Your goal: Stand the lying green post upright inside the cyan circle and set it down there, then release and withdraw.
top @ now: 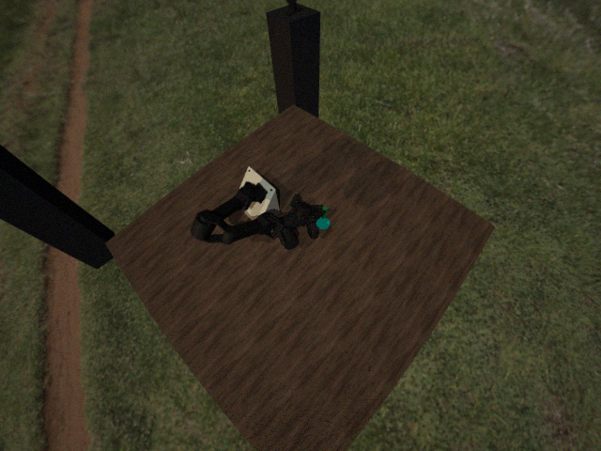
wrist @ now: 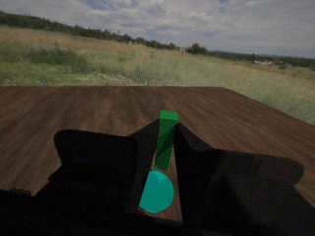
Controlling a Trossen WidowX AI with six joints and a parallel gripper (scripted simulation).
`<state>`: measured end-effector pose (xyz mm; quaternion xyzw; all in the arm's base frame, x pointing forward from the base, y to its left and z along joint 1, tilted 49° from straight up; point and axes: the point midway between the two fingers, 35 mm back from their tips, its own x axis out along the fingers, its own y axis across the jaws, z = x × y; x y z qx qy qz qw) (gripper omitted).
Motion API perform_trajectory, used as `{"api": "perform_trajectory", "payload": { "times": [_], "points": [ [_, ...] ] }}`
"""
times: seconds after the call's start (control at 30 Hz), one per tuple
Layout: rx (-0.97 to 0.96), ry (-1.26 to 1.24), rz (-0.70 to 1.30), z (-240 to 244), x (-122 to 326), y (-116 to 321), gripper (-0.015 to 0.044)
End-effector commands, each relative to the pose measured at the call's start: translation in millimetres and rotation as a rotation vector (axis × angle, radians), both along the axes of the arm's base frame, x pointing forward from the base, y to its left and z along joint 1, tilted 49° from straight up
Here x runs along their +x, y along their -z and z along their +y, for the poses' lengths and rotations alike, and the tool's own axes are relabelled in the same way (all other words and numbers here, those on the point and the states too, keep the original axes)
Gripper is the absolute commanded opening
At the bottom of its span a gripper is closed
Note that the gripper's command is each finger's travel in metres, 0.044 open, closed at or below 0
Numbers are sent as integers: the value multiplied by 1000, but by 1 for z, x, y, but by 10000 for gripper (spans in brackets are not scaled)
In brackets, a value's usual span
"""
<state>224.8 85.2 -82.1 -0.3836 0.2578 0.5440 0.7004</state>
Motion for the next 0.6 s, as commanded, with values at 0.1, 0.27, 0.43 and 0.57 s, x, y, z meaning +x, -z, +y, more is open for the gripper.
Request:
{"api": "perform_trajectory", "payload": {
  "times": [0.1, 0.27, 0.43, 0.57],
  "points": [
    [8, -2, 0, -16, 1, 15, 22],
    [15, 0, -2, -29, -1, 26, 22],
    [16, 1, -2, -34, -1, 31, 22],
    [9, 4, 2, -43, 0, 41, 22]
  ]
}}
